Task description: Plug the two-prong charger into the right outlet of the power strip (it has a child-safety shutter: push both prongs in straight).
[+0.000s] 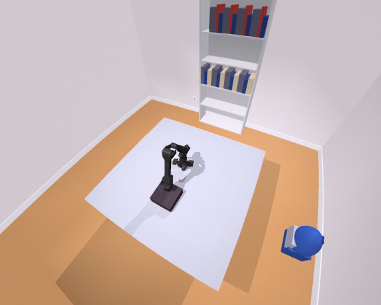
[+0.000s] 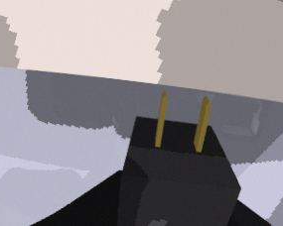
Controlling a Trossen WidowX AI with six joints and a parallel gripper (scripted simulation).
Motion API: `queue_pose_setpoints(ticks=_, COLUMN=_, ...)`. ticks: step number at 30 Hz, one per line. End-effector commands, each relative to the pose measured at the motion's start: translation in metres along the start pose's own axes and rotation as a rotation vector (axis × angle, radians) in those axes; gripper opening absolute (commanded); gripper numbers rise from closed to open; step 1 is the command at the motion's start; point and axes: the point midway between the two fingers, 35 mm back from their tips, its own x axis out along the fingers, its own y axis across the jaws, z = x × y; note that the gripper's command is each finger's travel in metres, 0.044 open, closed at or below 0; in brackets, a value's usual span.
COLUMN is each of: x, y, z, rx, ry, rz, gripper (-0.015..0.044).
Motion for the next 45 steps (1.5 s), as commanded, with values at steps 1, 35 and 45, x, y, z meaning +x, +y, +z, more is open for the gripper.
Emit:
queue_pose_setpoints(ticks=1, x=-0.0006, y=0.0003, z=0.0018, rx=0.004, ry=-0.002, rz=0.003, gripper=0.0)
queue_pose_setpoints(ticks=35, x=-0.0009, y=0.0003, z=0.006, rx=0.004, ry=-0.003, rz=0.003, gripper=0.0)
queue_pose_setpoints(ticks=45, x=-0.0011, y=0.0003, z=0.0072, rx=0.004, ry=-0.003, rz=0.003, gripper=0.0)
